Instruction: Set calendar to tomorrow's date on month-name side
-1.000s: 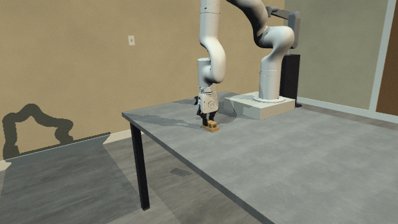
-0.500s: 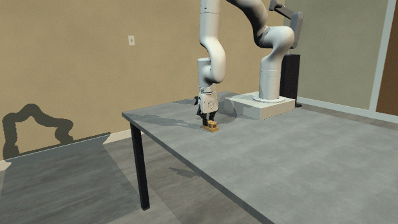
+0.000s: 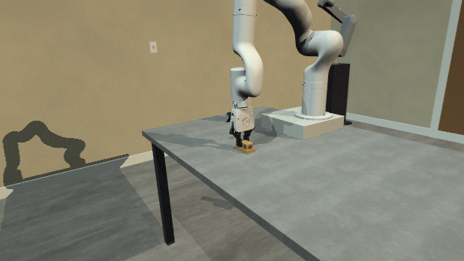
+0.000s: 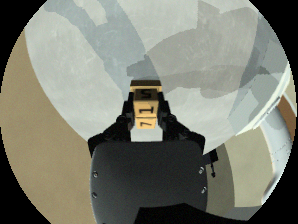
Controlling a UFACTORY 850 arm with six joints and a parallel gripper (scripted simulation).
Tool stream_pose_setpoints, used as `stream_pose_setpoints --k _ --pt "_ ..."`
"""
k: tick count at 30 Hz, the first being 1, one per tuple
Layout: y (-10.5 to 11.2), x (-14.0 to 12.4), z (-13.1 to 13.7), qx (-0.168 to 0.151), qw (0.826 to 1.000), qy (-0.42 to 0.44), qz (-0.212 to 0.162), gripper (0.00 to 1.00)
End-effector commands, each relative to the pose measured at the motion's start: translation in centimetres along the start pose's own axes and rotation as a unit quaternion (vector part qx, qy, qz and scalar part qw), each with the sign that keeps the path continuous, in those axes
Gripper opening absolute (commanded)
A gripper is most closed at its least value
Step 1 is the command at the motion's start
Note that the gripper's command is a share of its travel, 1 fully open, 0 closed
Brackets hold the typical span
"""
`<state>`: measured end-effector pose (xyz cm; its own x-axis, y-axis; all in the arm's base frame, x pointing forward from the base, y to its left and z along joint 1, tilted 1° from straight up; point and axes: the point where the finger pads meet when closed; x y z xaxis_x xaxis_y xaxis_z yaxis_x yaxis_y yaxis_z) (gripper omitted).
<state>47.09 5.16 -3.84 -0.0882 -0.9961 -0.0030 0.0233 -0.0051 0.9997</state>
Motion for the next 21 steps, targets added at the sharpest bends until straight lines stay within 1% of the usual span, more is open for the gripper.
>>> stream_pose_setpoints --k 1,2,4,5,7,8,10,11,15,16,21 --pt "0.06 -0.02 -0.09 0.001 1.000 0.000 0.000 0.29" --pt "0.06 -0.02 -0.09 0.001 1.000 0.000 0.000 0.33" --pt "0.06 -0.02 -0.09 0.001 1.000 0.000 0.000 0.33" --pt "0.06 -0.02 -0.09 0.001 1.000 0.000 0.000 0.37" --pt "0.06 -0.02 -0.09 0.001 1.000 0.000 0.000 0.37" --pt "0.06 -0.02 -0.09 0.001 1.000 0.000 0.000 0.41" --pt "0.06 -0.02 -0.09 0.001 1.000 0.000 0.000 0.41" --pt "0.06 -0.02 -0.09 0.001 1.000 0.000 0.000 0.45" --pt "0.06 -0.02 -0.09 0.001 1.000 0.000 0.000 0.45" --pt "0.06 -0.02 -0.09 0.001 1.000 0.000 0.000 0.49" --pt "0.06 -0.02 -0.09 0.001 1.000 0.000 0.000 0.49"
Point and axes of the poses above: the point where the finger pads meet when closed, its own y axis back along the fingers, its own z axis across the jaws, x = y × z, and after that the axes turned 11 degrees about -y, right-handed
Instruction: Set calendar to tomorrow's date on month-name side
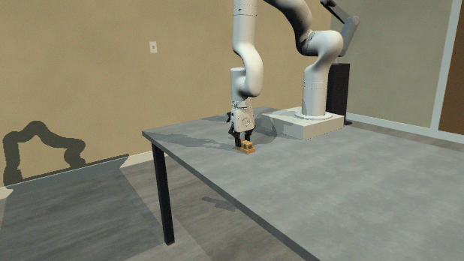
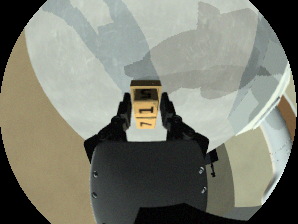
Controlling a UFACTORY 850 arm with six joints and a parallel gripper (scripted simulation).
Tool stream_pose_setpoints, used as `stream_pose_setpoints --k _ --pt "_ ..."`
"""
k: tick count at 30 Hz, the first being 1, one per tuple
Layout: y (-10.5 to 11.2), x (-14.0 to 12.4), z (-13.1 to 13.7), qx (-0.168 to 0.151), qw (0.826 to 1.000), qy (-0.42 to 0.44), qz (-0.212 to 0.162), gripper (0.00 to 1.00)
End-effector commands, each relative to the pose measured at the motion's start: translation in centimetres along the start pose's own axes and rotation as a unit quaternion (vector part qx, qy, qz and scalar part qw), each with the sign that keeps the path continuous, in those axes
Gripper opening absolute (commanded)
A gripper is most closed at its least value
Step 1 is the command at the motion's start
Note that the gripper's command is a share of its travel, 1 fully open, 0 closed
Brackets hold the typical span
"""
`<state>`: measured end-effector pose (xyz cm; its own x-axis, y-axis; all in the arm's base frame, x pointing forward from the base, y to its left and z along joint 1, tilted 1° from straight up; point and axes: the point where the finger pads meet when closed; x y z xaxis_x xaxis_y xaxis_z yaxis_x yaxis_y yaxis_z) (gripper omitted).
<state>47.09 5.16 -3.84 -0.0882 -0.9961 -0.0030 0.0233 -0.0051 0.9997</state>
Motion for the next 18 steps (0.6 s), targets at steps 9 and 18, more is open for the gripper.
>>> stream_pose_setpoints --k 9,18 --pt "0.4 0.0 -0.1 0.001 1.000 0.000 0.000 0.49" --pt "3.4 0.0 -0.1 0.001 1.000 0.000 0.000 0.49"
Point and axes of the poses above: the point where the finger pads meet when closed, its own y axis back along the fingers, its own z axis across the jaws, x = y × z, and after that the axes turned 11 degrees about -y, right-handed
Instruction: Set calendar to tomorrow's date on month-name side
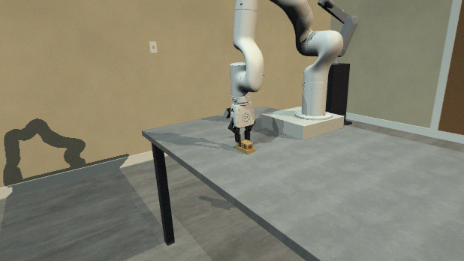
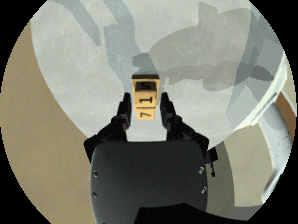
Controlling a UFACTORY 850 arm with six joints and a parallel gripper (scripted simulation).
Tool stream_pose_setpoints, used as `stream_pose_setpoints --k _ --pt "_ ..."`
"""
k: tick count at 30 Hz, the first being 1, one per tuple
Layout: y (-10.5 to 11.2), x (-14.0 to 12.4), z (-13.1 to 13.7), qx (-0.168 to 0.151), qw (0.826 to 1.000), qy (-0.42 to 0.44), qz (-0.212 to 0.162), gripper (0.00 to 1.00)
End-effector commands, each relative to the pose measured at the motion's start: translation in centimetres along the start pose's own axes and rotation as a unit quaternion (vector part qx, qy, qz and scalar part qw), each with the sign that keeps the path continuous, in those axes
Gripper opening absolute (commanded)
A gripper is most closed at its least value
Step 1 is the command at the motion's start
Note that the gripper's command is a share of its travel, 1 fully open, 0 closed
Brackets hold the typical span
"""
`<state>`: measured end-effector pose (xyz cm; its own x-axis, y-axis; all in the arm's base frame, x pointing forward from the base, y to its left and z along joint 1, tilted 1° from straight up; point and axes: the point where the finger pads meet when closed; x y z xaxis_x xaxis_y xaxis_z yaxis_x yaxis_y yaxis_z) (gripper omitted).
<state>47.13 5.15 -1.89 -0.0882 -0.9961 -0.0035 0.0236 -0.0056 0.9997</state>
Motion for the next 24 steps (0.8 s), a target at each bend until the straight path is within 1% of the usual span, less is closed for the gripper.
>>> stream_pose_setpoints --k 1,7,9,14,19,20,24 --pt "2.0 0.0 -0.1 0.001 1.000 0.000 0.000 0.49" --pt "5.2 0.0 -0.1 0.001 1.000 0.000 0.000 0.49" --pt "5.2 0.0 -0.1 0.001 1.000 0.000 0.000 0.49" --pt "6.8 0.0 -0.1 0.001 1.000 0.000 0.000 0.49" --pt "7.1 0.0 -0.1 0.001 1.000 0.000 0.000 0.49" --pt "7.1 0.0 -0.1 0.001 1.000 0.000 0.000 1.00" --pt "7.1 0.0 -0.1 0.001 1.000 0.000 0.000 1.00"
Point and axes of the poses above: the point where the finger pads meet when closed, its own y axis back along the fingers, its own z axis across the jaws, x = y × z, and after that the axes turned 11 degrees about -y, right-handed
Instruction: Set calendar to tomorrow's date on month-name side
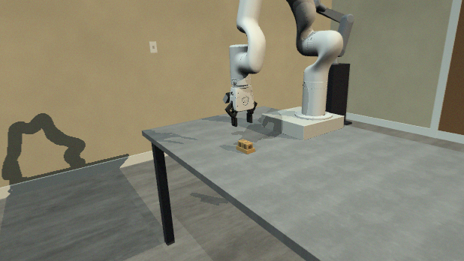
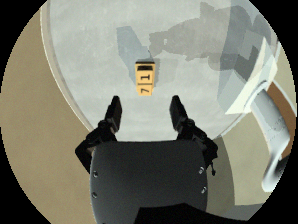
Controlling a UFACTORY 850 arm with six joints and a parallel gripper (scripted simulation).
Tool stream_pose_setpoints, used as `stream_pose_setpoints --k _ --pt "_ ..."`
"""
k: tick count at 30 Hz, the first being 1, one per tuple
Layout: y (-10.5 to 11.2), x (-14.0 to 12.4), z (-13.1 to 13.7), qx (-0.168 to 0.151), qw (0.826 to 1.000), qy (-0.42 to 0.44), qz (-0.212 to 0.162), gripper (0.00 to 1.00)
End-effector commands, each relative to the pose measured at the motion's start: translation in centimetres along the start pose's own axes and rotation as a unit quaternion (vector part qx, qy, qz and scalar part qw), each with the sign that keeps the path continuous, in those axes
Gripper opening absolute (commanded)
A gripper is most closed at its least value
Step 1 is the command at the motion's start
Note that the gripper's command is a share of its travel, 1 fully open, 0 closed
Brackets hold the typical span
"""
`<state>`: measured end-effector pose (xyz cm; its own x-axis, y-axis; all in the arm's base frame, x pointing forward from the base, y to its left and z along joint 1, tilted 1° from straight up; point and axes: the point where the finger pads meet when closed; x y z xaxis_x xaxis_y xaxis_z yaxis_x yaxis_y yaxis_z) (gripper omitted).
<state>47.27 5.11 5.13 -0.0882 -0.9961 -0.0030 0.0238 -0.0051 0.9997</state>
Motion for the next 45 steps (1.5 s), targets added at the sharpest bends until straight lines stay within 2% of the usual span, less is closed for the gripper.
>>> stream_pose_setpoints --k 1,23,34,36,45 --pt "0.1 0.0 -0.1 0.001 1.000 0.000 0.000 1.00" --pt "0.5 0.0 -0.1 0.001 1.000 0.000 0.000 1.00" --pt "4.3 0.0 -0.1 0.001 1.000 0.000 0.000 1.00" --pt "4.3 0.0 -0.1 0.001 1.000 0.000 0.000 1.00" --pt "6.9 0.0 -0.1 0.001 1.000 0.000 0.000 1.00"
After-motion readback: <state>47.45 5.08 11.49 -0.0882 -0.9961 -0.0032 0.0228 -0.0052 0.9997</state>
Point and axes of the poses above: the point where the finger pads meet when closed, its own y axis back along the fingers, its own z axis across the jaws, x = y × z, and after that the axes turned 11 degrees about -y, right-handed
